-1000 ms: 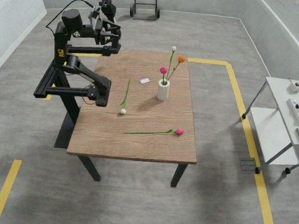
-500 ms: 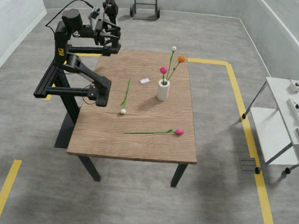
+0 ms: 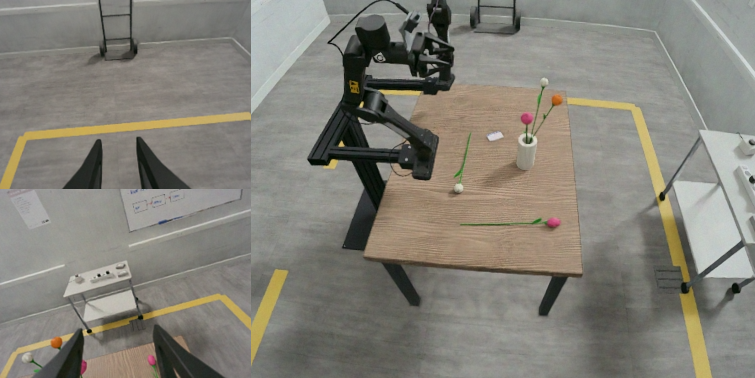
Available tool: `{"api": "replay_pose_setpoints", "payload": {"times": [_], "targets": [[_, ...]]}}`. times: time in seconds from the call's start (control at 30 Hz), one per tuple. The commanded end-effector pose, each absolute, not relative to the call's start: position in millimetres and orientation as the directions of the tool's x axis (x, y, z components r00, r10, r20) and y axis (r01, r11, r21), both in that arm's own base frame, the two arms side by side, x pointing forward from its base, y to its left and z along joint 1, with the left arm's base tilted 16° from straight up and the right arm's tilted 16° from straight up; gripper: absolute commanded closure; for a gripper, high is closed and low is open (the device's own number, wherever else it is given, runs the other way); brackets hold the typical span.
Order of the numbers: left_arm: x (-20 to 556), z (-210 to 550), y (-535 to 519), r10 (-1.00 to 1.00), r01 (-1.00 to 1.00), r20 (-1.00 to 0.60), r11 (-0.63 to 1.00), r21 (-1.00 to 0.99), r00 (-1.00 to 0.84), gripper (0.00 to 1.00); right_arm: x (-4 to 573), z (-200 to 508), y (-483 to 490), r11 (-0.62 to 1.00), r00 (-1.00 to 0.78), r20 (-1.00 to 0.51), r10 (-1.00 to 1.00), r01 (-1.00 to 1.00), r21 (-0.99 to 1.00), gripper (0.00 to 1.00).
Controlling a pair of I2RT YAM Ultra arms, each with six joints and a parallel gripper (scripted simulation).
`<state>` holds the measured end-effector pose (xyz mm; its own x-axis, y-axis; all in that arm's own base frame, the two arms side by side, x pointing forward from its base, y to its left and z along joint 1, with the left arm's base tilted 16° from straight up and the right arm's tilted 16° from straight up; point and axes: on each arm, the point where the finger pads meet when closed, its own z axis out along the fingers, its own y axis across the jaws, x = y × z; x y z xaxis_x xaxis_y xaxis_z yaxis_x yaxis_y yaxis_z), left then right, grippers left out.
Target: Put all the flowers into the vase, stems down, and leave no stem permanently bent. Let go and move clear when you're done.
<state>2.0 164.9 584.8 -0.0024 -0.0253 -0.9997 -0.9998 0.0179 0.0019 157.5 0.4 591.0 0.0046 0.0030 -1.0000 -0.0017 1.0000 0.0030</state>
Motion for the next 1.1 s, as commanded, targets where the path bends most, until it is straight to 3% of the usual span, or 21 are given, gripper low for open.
{"api": "replay_pose_setpoints", "payload": {"times": [0.0,0.6,1.07], "targets": [[-2,599,148,0.035,-1.0,-0.999,-0.005,-0.003,0.003,0.7,162,590,1,1.0,-0.012,-1.0,-0.006,0.002,-0.006,0.4],[0,588,168,-0.005,-1.0,-1.0,0.005,-0.003,0.003,0.7,172,586,0,1.0,-0.018,-1.0,-0.006,0.005,-0.006,0.4],[1,573,224,-0.023,-1.0,-1.0,0.005,-0.003,0.003,0.7,227,572,0,1.0,-0.029,-1.0,-0.006,0.001,-0.006,0.4]]}}
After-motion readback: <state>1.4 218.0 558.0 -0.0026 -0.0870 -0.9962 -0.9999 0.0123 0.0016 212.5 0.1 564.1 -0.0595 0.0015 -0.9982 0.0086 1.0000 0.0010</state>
